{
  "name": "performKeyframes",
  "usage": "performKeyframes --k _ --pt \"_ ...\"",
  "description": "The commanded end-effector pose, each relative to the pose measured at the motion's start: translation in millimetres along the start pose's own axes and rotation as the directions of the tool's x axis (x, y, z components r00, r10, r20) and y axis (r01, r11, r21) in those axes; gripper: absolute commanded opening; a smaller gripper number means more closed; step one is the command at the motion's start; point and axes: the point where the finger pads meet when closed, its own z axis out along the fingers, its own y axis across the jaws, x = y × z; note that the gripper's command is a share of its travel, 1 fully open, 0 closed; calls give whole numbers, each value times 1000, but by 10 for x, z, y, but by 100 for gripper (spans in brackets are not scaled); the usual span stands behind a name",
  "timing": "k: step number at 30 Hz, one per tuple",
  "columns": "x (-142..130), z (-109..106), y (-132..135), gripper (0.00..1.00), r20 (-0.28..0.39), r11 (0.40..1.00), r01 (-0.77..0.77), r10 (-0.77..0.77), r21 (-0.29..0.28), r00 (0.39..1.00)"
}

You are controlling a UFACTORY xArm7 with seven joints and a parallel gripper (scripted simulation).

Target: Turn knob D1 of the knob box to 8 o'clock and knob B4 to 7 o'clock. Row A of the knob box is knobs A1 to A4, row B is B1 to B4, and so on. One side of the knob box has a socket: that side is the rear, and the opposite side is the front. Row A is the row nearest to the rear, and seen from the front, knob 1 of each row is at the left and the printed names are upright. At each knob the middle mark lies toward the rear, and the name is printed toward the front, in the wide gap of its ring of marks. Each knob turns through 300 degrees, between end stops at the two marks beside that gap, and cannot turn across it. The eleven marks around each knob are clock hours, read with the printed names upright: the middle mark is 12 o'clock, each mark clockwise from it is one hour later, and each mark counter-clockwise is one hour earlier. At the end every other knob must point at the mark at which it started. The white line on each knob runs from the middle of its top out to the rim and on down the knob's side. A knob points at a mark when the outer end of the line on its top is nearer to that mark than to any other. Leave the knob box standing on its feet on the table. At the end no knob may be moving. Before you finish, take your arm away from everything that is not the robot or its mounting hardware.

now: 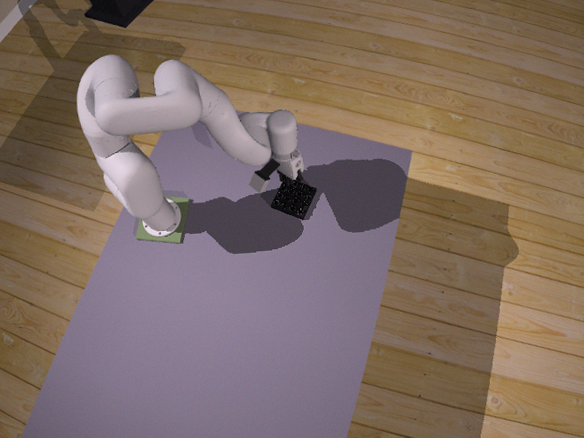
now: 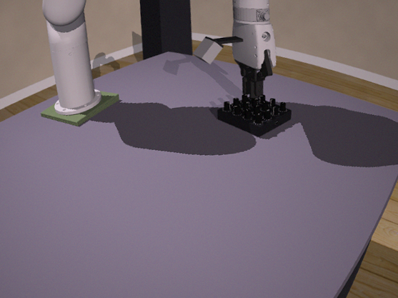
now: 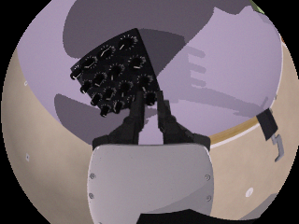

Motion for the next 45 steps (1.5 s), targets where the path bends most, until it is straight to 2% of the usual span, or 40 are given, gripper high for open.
performKeyframes --k 1,6,22,37,38,45 --pt "-13 -13 -7 19 3 1000 0 0 2 1000" --pt "-13 -49 -7 19 3 1000 0 0 2 1000" --pt "-12 -359 -7 19 3 1000 0 0 2 1000" --pt "-12 -372 -7 19 3 1000 0 0 2 1000" --pt "-12 -373 -7 100 3 1000 0 0 2 1000" --pt "-12 -499 -7 100 3 1000 0 0 2 1000"
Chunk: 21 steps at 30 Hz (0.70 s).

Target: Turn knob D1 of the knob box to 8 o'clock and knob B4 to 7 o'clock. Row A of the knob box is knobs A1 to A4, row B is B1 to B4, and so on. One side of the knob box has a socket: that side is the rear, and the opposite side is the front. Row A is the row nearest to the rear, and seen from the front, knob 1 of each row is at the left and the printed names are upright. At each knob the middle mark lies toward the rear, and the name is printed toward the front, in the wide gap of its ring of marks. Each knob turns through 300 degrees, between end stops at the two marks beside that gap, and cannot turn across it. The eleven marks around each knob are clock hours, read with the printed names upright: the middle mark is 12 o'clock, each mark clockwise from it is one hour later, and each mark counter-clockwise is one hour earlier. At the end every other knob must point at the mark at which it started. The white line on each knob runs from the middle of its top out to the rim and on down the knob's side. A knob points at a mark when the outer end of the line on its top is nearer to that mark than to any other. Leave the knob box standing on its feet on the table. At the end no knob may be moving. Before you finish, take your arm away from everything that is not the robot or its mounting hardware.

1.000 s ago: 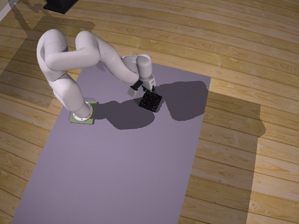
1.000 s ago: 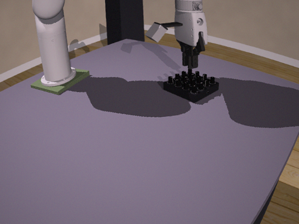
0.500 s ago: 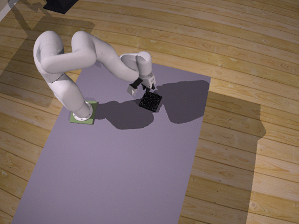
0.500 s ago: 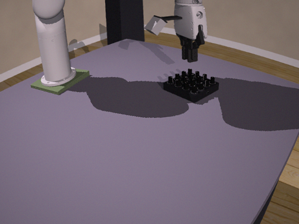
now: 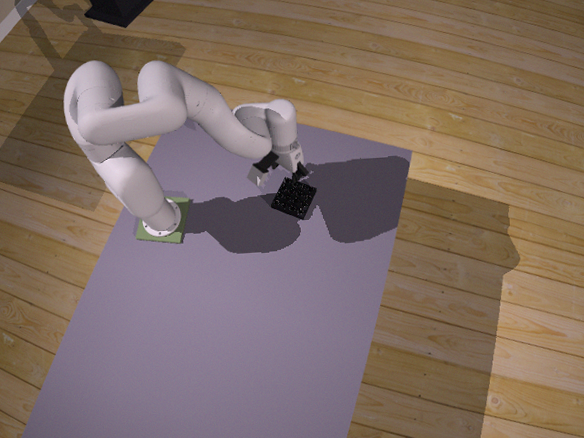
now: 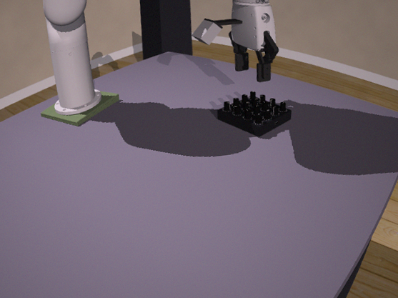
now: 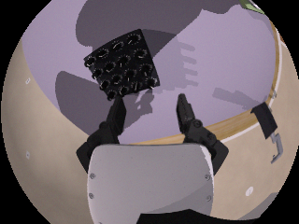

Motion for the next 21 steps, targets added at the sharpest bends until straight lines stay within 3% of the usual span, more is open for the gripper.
performKeyframes --k 1,4,16,21 --pt "-15 -142 -9 100 5 1000 0 0 2 1000" --pt "-15 -192 -9 100 5 1000 0 0 2 1000" --pt "-12 -953 -9 100 5 1000 0 0 3 1000" --pt "-11 -1062 -8 100 4 1000 0 0 3 1000"
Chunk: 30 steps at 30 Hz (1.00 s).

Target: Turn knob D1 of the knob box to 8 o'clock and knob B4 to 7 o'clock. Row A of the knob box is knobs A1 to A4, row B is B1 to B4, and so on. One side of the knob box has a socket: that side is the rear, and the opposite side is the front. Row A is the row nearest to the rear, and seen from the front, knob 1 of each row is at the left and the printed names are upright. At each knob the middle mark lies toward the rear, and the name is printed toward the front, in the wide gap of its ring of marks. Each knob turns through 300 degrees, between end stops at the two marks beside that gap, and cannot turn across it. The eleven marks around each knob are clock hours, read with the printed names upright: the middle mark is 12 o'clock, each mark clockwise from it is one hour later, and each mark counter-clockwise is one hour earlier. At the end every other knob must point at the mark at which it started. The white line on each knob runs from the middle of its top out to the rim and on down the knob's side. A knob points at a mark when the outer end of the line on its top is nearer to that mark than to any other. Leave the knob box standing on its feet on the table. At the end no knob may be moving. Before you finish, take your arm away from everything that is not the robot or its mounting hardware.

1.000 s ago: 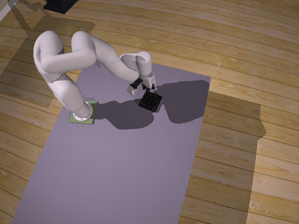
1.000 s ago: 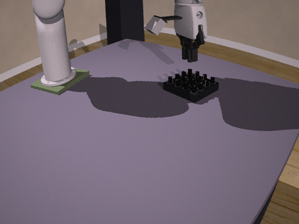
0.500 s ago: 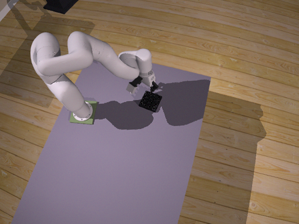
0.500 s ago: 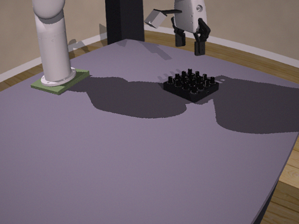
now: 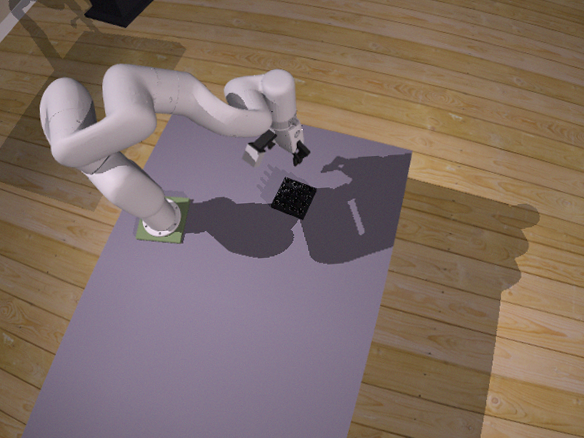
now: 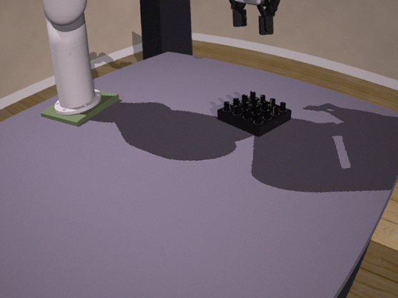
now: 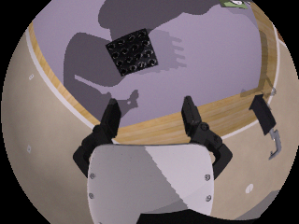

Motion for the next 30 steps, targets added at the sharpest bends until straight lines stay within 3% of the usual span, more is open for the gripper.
performKeyframes --k 1,30 --pt "0 -96 7 100 -2 1000 1 -1 -1 1000" --pt "0 -121 7 100 -2 1000 1 -1 -1 1000"
